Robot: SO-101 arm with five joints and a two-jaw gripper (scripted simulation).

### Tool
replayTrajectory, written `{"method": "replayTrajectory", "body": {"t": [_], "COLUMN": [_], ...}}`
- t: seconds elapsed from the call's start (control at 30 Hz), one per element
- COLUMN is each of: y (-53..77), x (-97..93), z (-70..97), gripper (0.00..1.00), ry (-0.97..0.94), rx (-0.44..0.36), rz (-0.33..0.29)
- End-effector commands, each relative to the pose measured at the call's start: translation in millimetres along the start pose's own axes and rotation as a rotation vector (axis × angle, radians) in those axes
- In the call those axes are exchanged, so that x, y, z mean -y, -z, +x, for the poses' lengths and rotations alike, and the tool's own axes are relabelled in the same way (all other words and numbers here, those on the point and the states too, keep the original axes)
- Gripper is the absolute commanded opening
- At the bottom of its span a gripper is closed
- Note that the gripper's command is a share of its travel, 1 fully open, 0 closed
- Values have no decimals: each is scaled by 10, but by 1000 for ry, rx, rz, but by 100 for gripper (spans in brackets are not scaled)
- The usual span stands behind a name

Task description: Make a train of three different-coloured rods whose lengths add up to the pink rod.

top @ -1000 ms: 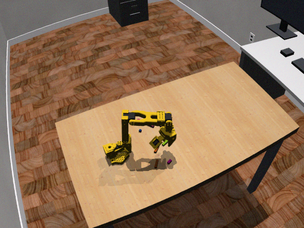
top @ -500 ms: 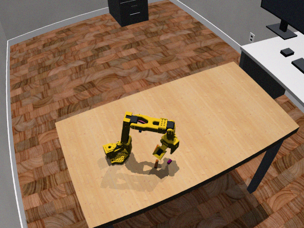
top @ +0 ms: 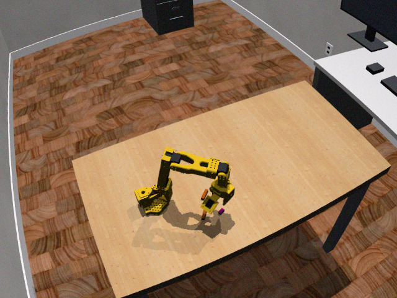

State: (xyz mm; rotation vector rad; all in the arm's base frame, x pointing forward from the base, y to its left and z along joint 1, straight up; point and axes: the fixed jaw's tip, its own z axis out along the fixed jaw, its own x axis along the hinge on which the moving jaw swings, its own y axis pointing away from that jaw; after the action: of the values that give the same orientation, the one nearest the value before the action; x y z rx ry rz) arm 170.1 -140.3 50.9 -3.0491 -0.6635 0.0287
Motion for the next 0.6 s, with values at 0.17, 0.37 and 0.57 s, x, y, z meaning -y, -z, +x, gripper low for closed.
{"method": "replayTrajectory", "body": {"t": [0.17,0.37,0.57], "y": [156,220,220], "x": [-91,-118,-118], "z": [17,-3,-3], "gripper": [19,19,19], "ry": [8,10,10], "rx": [-38,-47,-47], "rz": [-75,-97,-97]}}
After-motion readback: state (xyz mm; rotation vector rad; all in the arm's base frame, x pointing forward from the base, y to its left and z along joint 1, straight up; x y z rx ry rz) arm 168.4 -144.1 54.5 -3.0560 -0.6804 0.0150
